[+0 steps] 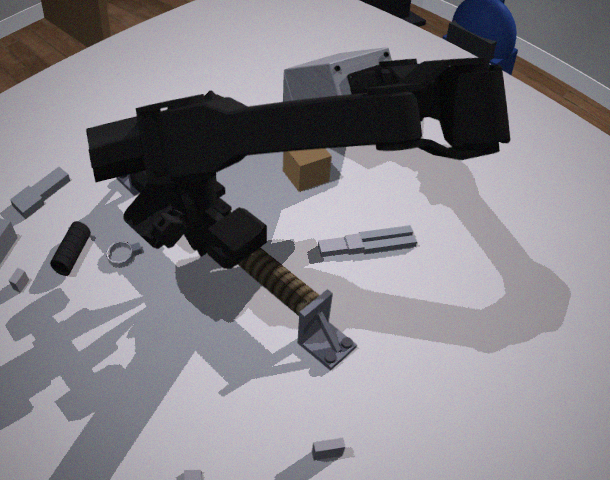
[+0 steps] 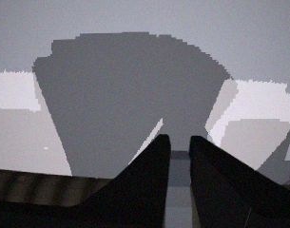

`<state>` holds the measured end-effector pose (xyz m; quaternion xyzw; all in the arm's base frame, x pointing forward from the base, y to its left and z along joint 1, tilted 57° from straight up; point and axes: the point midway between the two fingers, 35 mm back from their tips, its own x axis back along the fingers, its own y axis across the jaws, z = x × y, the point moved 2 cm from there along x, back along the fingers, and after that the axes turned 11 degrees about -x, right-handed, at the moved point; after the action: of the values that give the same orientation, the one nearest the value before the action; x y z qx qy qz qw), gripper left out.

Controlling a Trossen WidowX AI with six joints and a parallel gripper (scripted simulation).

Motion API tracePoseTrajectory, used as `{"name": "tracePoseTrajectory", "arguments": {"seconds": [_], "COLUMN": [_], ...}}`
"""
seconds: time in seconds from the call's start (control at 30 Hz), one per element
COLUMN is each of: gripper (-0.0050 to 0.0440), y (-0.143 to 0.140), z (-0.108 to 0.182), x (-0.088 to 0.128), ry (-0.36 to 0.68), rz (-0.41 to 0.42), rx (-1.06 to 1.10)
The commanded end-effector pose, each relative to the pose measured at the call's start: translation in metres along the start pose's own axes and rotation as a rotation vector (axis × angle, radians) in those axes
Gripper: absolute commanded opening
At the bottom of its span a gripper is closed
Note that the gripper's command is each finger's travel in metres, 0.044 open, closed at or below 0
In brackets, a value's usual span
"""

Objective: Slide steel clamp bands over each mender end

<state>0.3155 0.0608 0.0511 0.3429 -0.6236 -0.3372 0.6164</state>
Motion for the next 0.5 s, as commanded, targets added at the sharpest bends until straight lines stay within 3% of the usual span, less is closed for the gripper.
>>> {"name": "tracePoseTrajectory", "arguments": {"seconds": [0.0,0.47], "gripper": [0.0000,0.0000], "y": [-0.007,-0.021], "z": [-0.001,-0.004], "x": [0.000,0.000], "ry": [-0.001,-0.001], "rz": [0.004,0.004], "rx": [-0.003,-0.003]}}
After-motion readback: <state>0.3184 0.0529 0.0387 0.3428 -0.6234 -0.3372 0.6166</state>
